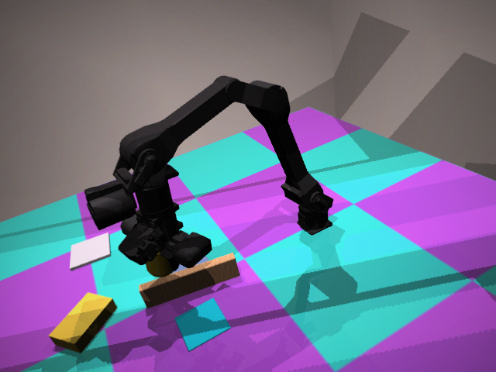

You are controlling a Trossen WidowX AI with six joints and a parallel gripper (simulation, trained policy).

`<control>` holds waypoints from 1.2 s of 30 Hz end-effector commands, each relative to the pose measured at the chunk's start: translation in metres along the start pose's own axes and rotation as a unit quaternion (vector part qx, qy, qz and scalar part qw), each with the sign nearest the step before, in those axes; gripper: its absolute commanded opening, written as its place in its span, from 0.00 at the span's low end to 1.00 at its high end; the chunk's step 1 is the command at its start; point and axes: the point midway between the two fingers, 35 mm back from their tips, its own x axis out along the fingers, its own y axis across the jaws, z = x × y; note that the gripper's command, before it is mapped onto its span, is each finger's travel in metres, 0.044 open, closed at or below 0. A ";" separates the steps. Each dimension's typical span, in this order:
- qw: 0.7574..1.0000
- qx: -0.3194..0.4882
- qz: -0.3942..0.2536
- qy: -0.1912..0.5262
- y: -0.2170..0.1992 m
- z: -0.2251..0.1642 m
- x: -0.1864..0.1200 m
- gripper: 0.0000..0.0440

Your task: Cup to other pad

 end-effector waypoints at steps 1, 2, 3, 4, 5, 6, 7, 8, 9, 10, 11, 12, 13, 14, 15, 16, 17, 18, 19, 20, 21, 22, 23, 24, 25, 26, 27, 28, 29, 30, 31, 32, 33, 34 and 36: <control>1.000 -0.004 0.001 -0.012 0.011 0.009 -0.002 0.00; 1.000 -0.006 0.001 -0.014 0.014 0.011 -0.002 0.00; 1.000 -0.008 0.000 -0.017 0.018 0.014 -0.002 0.00; 1.000 -0.010 0.000 -0.019 0.022 0.016 -0.002 0.00; 1.000 -0.012 0.000 -0.022 0.026 0.018 -0.002 0.00; 1.000 -0.014 0.000 -0.024 0.029 0.021 -0.002 0.00; 1.000 -0.016 0.001 -0.026 0.033 0.023 -0.002 0.00; 0.999 -0.018 0.001 -0.029 0.037 0.025 -0.001 0.00; 0.999 -0.020 0.001 -0.031 0.041 0.027 -0.001 0.00; 0.999 -0.021 0.001 -0.033 0.045 0.029 0.000 0.00; 0.999 -0.023 0.001 -0.034 0.050 0.030 0.000 0.00; 0.999 -0.025 0.001 -0.036 0.054 0.032 0.001 0.00; 0.999 -0.026 0.002 -0.038 0.058 0.034 0.002 0.00; 0.999 -0.028 0.002 -0.039 0.062 0.035 0.003 0.00; 0.999 -0.029 0.002 -0.040 0.065 0.036 0.005 0.00; 0.999 -0.030 0.002 -0.041 0.069 0.037 0.006 0.00; 0.999 -0.030 0.002 -0.042 0.072 0.038 0.008 0.00; 0.999 -0.031 0.002 -0.042 0.075 0.039 0.010 0.00; 0.999 -0.031 0.001 -0.042 0.077 0.039 0.012 0.00; 0.999 -0.031 0.001 -0.042 0.080 0.039 0.015 0.00; 0.999 -0.031 0.000 -0.042 0.082 0.039 0.018 0.00; 0.999 -0.031 0.000 -0.042 0.084 0.039 0.021 0.00; 0.999 -0.031 0.000 -0.042 0.085 0.039 0.023 0.00; 0.999 -0.030 -0.001 -0.041 0.087 0.039 0.026 0.00; 0.999 -0.030 -0.001 -0.041 0.088 0.039 0.029 0.00; 0.999 -0.029 -0.001 -0.041 0.090 0.038 0.032 0.00; 0.999 -0.028 -0.001 -0.041 0.091 0.038 0.035 0.00; 0.999 -0.027 -0.001 -0.041 0.092 0.037 0.038 0.00; 0.999 -0.026 -0.002 -0.040 0.093 0.036 0.040 0.00; 0.999 -0.025 -0.002 -0.039 0.094 0.035 0.043 0.00; 0.999 -0.024 -0.002 -0.039 0.096 0.034 0.046 0.00; 0.999 -0.023 -0.002 -0.038 0.097 0.033 0.048 0.00; 0.999 -0.022 -0.002 -0.036 0.098 0.032 0.051 0.00; 0.999 -0.021 -0.002 -0.035 0.099 0.031 0.053 0.00; 0.999 -0.018 -0.002 -0.031 0.100 0.028 0.057 0.01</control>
